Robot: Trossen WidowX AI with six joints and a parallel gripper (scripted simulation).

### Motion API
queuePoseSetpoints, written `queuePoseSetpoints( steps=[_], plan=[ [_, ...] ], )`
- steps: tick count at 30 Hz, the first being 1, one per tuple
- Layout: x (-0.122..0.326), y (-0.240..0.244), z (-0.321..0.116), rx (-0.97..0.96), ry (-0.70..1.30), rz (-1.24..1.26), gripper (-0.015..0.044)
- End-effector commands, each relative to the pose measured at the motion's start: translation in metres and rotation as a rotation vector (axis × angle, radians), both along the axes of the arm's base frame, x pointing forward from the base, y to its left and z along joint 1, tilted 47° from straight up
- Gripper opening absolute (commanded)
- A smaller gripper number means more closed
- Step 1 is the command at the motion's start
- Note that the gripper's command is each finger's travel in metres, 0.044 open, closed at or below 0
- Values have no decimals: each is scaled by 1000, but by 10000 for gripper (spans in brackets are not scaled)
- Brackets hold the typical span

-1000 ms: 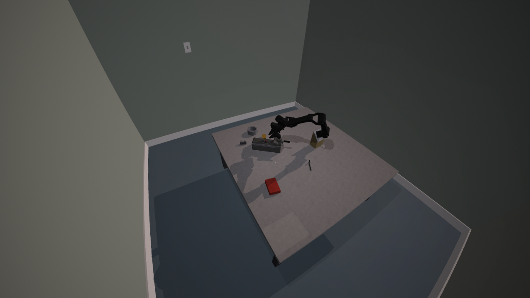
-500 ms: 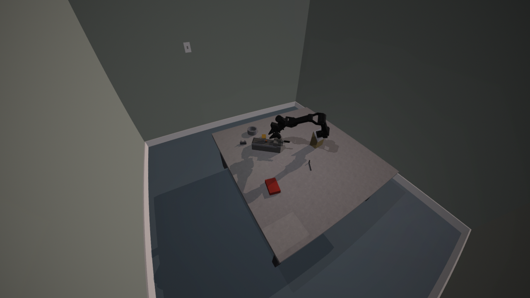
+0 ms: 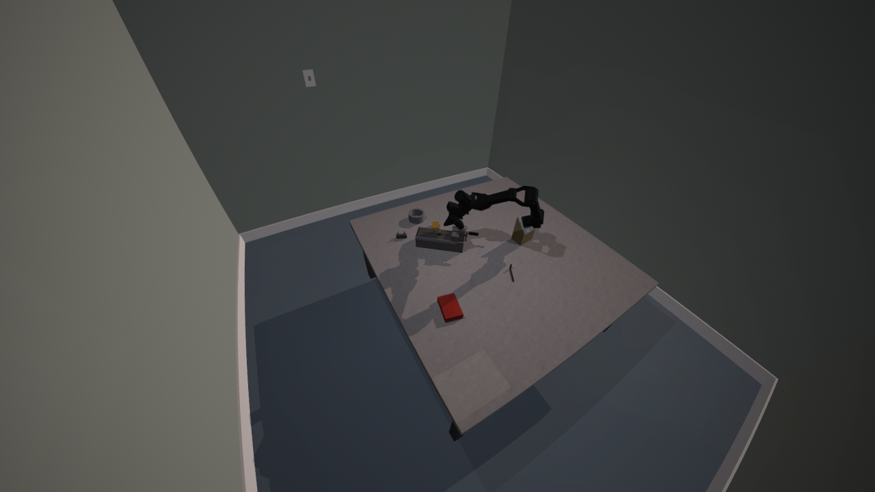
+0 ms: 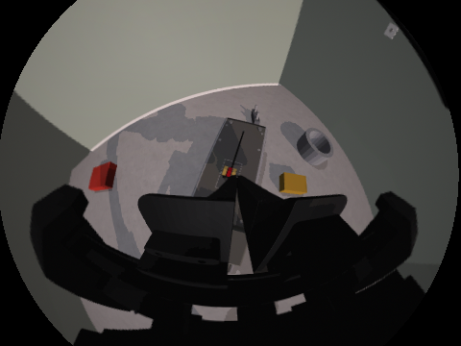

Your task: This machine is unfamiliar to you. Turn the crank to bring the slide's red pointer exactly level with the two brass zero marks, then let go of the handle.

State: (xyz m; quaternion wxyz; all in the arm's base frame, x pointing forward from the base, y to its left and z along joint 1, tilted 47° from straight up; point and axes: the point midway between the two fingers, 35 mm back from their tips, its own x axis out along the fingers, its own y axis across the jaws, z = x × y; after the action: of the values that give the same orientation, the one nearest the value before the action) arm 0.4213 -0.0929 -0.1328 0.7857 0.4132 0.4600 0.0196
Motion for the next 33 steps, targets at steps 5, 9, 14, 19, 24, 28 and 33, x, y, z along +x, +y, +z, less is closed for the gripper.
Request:
queuePoseSetpoints(
  steps=[5,9,14,19,24,28,33],
  plan=[
    [0,0,0,0,0,0,0],
    [0,0,0,0,0,0,0],
    [0,0,0,0,0,0,53],
    [0,0,0,0,0,0,184],
    [0,0,0,0,0,0,315],
    [0,0,0,0,0,0,420],
    [0,0,0,0,0,0,361]
  ],
)
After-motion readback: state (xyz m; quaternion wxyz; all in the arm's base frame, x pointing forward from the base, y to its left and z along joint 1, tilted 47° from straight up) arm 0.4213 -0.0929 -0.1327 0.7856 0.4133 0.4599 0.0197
